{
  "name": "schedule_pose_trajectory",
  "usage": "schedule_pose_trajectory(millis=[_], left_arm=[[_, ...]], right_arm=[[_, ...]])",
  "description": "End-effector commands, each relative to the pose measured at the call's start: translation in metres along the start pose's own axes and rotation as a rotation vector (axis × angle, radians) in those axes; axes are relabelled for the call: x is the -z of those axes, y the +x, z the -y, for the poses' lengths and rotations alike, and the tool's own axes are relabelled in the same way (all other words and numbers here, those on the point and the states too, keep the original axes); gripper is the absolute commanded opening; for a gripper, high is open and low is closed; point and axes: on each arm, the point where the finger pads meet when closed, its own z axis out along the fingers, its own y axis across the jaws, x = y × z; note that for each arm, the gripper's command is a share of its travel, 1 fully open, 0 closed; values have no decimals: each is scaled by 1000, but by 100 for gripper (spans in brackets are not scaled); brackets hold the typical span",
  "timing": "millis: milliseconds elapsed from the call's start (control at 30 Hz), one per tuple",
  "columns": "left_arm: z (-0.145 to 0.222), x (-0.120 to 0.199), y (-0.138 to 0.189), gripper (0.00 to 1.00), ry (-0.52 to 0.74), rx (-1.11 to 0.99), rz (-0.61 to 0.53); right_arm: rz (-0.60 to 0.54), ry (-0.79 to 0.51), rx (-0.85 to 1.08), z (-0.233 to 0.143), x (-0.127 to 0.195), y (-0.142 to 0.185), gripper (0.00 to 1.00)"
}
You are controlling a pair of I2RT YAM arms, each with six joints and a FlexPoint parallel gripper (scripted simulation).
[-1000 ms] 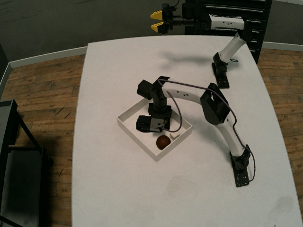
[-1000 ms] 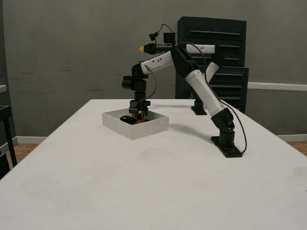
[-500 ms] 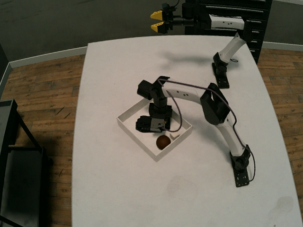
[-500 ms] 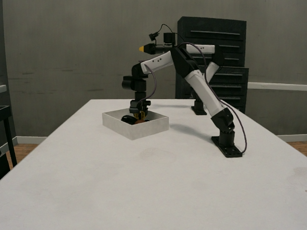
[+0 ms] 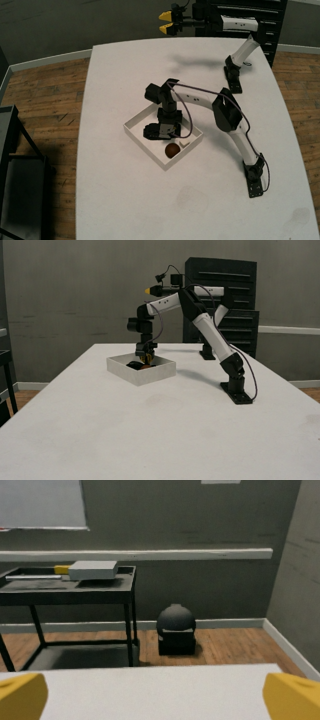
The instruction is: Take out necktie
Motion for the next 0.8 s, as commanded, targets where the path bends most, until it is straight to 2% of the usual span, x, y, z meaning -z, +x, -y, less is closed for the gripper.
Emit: schedule_pose_trajectory(millis=[0, 333, 767], left_arm=[[0, 13, -3, 7, -17, 7, 2], [1, 38, -2, 7, -16, 8, 0], [1, 55, -2, 7, -15, 8, -1]], right_arm=[[3, 0, 0, 0, 0, -1, 100], [3, 0, 0, 0, 0, -1, 100], [3, 0, 0, 0, 0, -1, 100]])
